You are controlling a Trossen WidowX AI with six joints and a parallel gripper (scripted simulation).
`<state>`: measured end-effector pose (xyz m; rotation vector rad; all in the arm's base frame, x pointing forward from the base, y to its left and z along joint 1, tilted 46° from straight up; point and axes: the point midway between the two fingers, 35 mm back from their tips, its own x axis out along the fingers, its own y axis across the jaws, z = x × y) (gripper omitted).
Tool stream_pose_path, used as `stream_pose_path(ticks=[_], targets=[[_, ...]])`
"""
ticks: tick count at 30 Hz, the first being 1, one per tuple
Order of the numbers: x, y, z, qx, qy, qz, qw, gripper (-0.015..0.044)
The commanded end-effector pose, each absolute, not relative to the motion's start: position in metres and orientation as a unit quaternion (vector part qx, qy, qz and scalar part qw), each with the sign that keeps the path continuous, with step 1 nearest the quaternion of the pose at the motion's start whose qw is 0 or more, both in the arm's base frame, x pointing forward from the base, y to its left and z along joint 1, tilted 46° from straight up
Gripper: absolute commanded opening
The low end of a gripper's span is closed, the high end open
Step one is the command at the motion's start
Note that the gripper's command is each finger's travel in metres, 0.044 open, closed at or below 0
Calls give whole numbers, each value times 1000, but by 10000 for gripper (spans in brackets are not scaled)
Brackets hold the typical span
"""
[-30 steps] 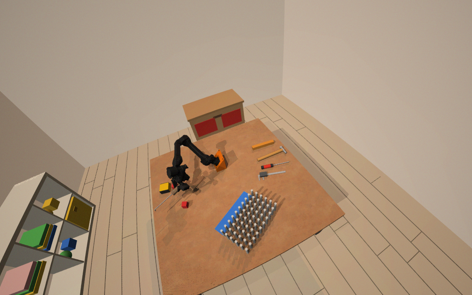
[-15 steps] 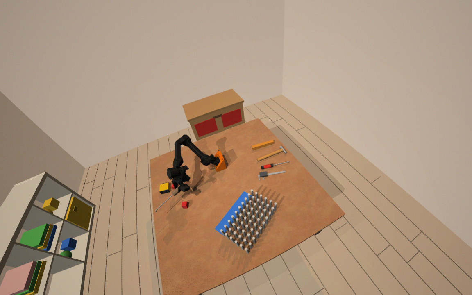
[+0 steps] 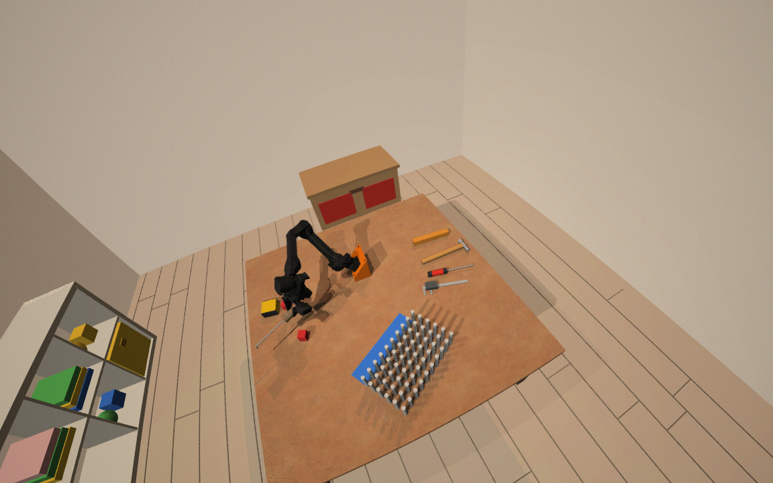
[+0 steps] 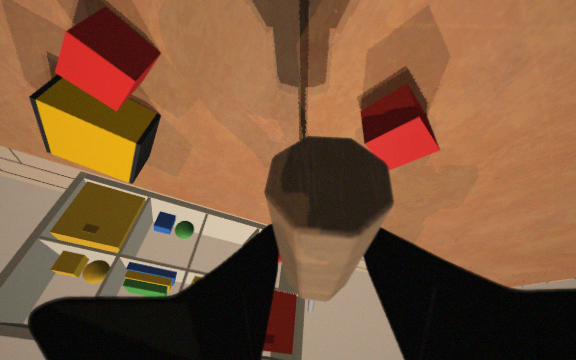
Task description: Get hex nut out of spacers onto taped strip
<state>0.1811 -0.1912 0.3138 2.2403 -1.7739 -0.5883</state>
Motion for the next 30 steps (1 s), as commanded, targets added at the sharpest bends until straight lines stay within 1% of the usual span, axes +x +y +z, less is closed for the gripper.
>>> stream_pose_path(ticks=[1,30], targets=[[182,-193,312,764,-603,-202,112,0],[184,-206,300,763,-602,-206,112,0]])
